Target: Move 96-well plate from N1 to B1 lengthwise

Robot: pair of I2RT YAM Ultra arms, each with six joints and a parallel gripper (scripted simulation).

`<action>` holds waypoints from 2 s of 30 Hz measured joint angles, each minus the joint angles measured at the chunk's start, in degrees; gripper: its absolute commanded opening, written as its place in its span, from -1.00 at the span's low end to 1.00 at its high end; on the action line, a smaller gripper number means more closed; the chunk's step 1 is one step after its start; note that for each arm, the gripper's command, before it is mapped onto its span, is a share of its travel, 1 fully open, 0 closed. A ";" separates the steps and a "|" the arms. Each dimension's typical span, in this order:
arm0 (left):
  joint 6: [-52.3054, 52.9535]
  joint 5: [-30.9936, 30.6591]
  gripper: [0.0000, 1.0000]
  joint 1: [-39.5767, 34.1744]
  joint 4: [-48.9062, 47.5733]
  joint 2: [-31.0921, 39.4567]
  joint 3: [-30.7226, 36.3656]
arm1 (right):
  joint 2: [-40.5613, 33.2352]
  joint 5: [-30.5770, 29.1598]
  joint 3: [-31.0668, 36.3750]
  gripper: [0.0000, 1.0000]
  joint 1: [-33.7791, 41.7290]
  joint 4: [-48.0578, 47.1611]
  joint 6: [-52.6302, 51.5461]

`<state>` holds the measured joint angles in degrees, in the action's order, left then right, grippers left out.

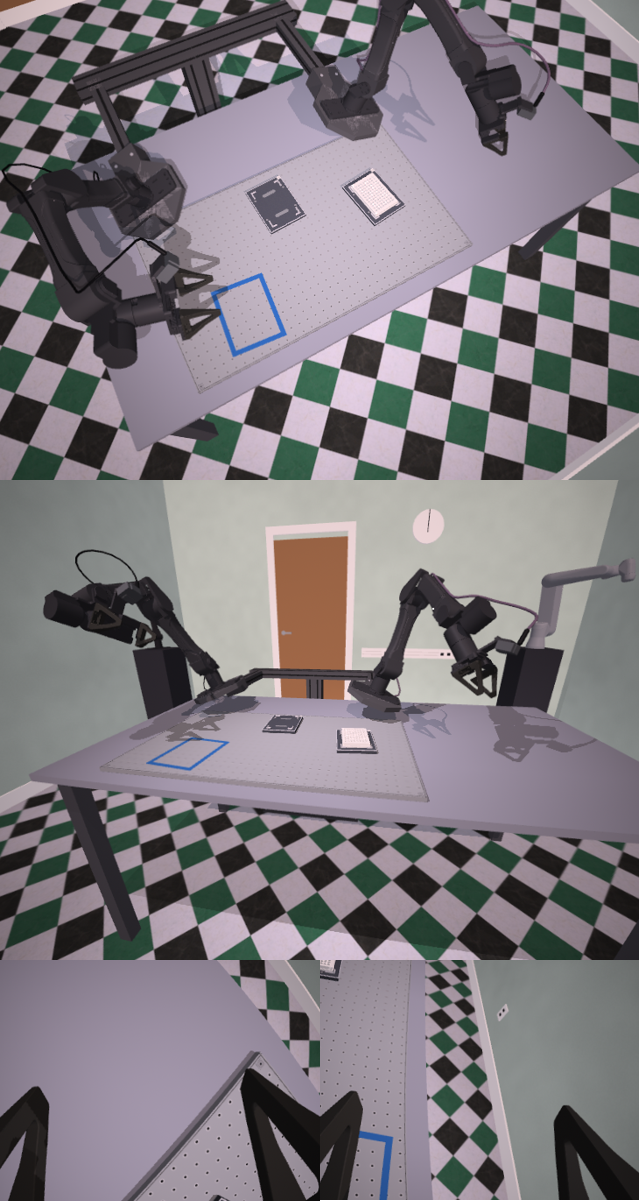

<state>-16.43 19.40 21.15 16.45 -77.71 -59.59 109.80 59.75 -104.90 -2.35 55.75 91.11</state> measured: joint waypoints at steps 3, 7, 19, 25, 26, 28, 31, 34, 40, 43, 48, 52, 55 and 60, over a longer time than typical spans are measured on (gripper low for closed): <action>0.00 0.00 1.00 0.00 0.00 -0.02 0.00 | 0.00 0.00 0.00 1.00 0.00 0.00 0.00; 0.00 0.00 1.00 0.00 0.00 -0.02 0.00 | 0.00 0.00 0.00 1.00 0.00 0.00 0.00; 0.00 0.00 1.00 0.00 -0.02 -0.02 0.00 | 0.00 -0.20 0.00 1.00 0.00 -0.09 0.00; 1.62 0.00 1.00 -0.22 -2.49 0.33 1.36 | -0.02 -4.13 0.61 1.00 0.72 -5.14 -3.72; 2.23 -0.02 1.00 -0.52 -3.26 0.76 2.43 | 0.00 -5.38 1.16 1.00 1.49 -6.86 -5.05; 3.67 -0.04 1.00 -1.60 -4.92 2.21 5.44 | 0.15 -8.33 2.91 1.00 4.07 -10.86 -8.26; 6.45 -0.02 1.00 -4.66 -7.80 5.73 12.15 | 0.79 -13.03 7.06 1.00 10.16 -17.62 -14.01; 8.96 -0.02 1.00 -8.35 -9.09 8.94 18.71 | 2.12 -16.83 10.82 1.00 16.57 -23.12 -19.63; 12.92 1.33 1.00 -16.72 -14.69 14.67 30.47 | 2.56 -25.86 19.10 1.00 27.56 -38.16 -34.56; 14.34 2.40 1.00 -22.08 -16.92 16.52 36.11 | 2.54 -30.27 23.10 1.00 33.70 -46.25 -42.05; 15.47 4.87 1.00 -30.71 -20.55 17.20 42.77 | 1.22 -37.83 32.83 1.00 43.98 -60.35 -53.66; 15.56 6.54 1.00 -35.15 -22.69 17.22 45.64 | 0.37 -42.82 41.09 1.00 50.95 -69.90 -60.87; 15.56 8.26 1.00 -39.30 -25.51 17.09 47.34 | -0.15 -48.11 49.51 1.00 54.93 -79.45 -66.71; 15.28 10.58 1.00 -48.57 -30.36 12.68 50.99 | -0.20 -55.76 65.07 1.00 65.02 -91.34 -77.31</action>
<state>-1.15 29.98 -27.42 -13.91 -65.04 -8.60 109.60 3.99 -39.83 62.67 -35.59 13.80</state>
